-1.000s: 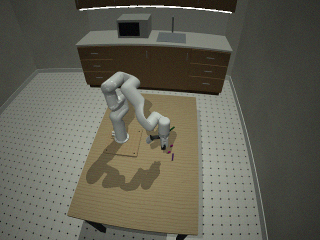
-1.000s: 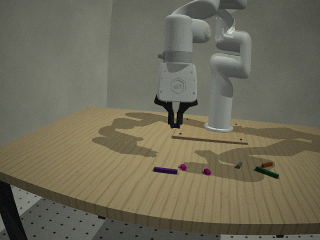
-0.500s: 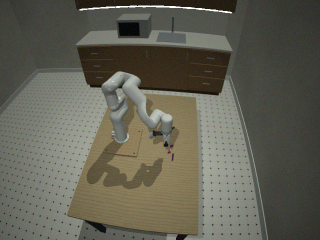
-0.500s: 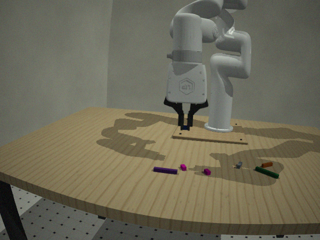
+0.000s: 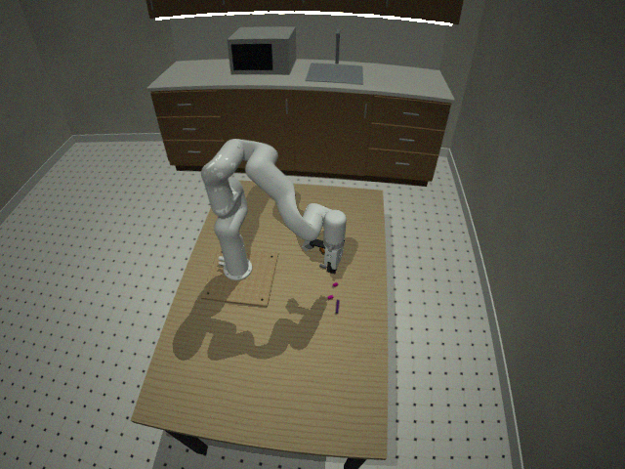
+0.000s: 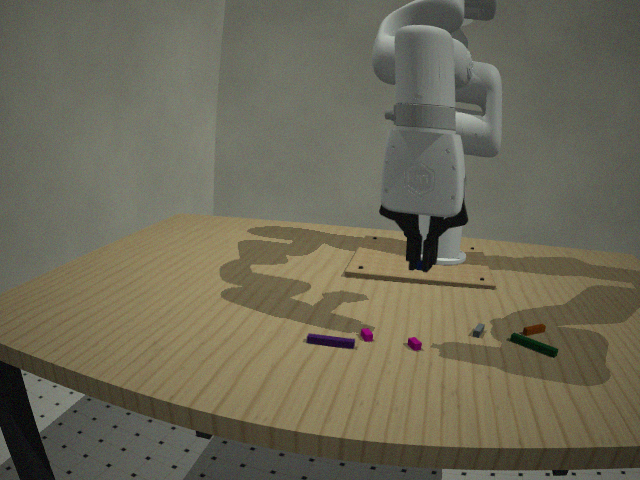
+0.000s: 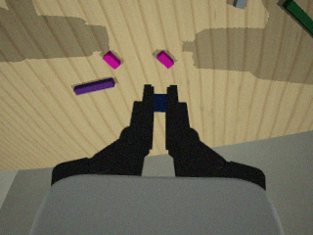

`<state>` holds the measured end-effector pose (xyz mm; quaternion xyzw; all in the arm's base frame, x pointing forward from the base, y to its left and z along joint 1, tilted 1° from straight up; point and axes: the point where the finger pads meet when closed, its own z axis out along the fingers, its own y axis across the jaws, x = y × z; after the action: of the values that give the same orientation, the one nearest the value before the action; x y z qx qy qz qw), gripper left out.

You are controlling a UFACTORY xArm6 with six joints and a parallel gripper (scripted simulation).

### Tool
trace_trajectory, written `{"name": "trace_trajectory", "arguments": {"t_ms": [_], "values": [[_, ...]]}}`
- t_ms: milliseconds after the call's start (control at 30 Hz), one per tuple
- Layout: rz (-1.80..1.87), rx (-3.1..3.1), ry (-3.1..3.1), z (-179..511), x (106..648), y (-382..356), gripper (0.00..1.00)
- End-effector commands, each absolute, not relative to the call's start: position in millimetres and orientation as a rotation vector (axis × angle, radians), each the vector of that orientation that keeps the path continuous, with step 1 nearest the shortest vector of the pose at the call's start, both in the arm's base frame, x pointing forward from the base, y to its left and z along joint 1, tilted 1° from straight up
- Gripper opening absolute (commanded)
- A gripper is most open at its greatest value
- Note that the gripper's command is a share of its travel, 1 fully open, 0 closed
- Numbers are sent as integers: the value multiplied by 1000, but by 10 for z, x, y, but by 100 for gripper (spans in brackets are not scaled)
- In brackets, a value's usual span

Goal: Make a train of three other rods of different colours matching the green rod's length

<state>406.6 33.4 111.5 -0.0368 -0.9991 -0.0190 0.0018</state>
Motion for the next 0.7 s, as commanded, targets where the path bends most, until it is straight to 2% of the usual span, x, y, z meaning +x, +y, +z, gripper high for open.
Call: {"name": "trace_trajectory", "arguments": {"t_ms": [0, 400, 667], "values": [[-16, -337, -3118, 1128, 4122, 610, 4], [-15, -778, -3036, 1131, 4109, 1244, 4], [-15, -821, -3025, 1131, 4103, 1307, 4]]}}
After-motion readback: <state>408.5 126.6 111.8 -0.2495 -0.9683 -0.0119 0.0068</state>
